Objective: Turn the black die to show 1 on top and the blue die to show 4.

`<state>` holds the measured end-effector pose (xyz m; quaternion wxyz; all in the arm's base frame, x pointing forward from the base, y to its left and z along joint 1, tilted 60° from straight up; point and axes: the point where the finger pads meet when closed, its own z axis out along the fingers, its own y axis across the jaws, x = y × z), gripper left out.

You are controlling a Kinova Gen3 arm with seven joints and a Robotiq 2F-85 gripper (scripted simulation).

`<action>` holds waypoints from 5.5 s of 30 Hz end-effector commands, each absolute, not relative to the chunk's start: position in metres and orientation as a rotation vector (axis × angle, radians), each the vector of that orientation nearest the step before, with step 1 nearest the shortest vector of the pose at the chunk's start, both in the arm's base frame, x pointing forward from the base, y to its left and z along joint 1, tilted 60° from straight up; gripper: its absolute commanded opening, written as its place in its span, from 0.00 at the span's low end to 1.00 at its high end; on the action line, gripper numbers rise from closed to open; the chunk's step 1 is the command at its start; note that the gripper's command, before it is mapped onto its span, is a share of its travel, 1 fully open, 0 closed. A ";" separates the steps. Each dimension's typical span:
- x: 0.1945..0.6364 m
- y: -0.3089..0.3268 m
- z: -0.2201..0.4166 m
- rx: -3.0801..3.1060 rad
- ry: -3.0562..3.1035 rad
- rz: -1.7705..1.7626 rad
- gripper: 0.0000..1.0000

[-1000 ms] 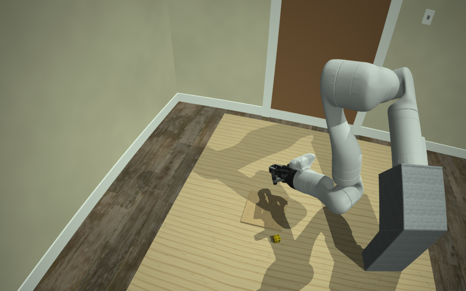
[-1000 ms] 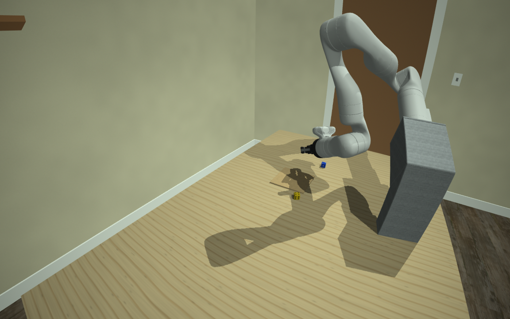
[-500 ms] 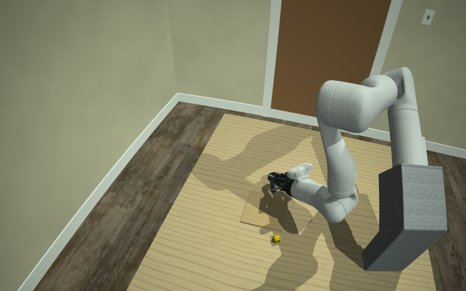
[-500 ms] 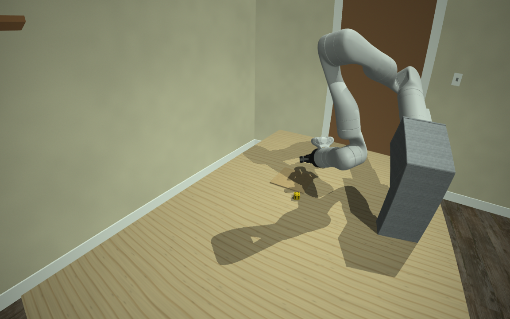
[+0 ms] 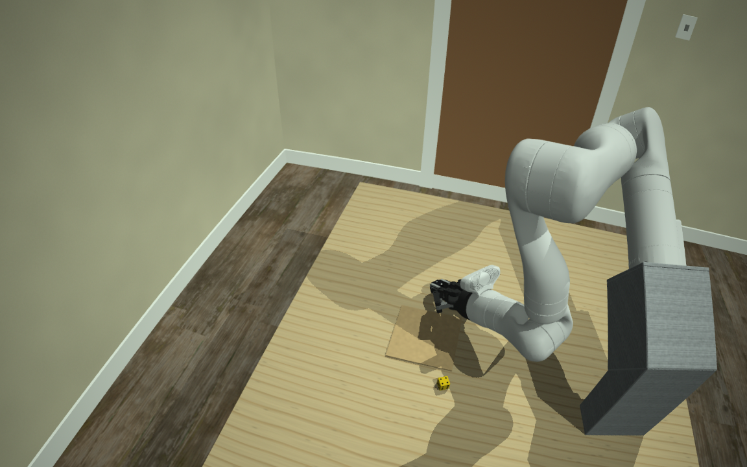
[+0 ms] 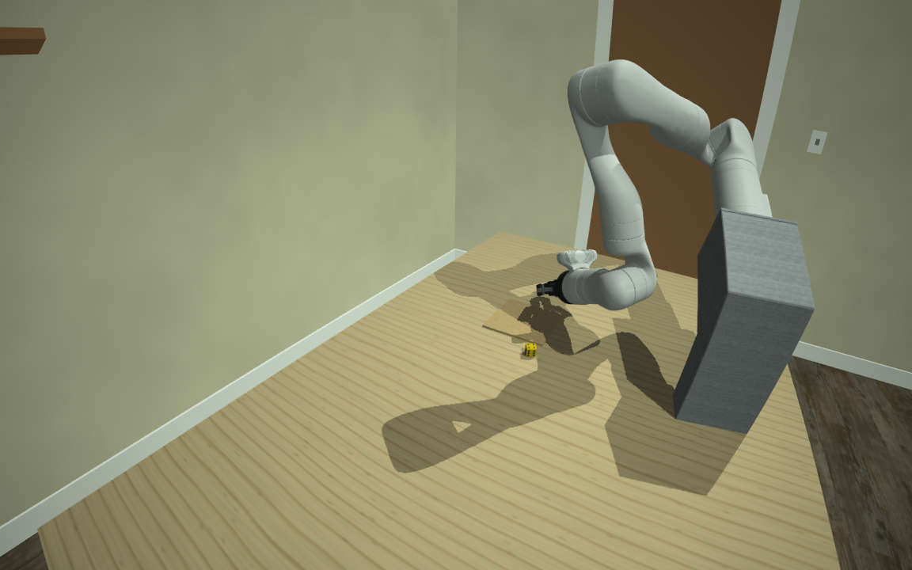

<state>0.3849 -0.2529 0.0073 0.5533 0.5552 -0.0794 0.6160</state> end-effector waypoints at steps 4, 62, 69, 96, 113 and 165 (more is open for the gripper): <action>0.385 -0.252 0.008 1.312 -0.187 1.457 0.15; 0.386 -0.261 0.002 1.312 -0.187 1.457 0.15; 0.386 -0.261 0.002 1.312 -0.187 1.457 0.15; 0.386 -0.261 0.002 1.312 -0.187 1.457 0.23; 0.386 -0.261 0.002 1.312 -0.187 1.457 0.35; 0.365 -0.236 -0.011 1.312 -0.187 1.457 0.35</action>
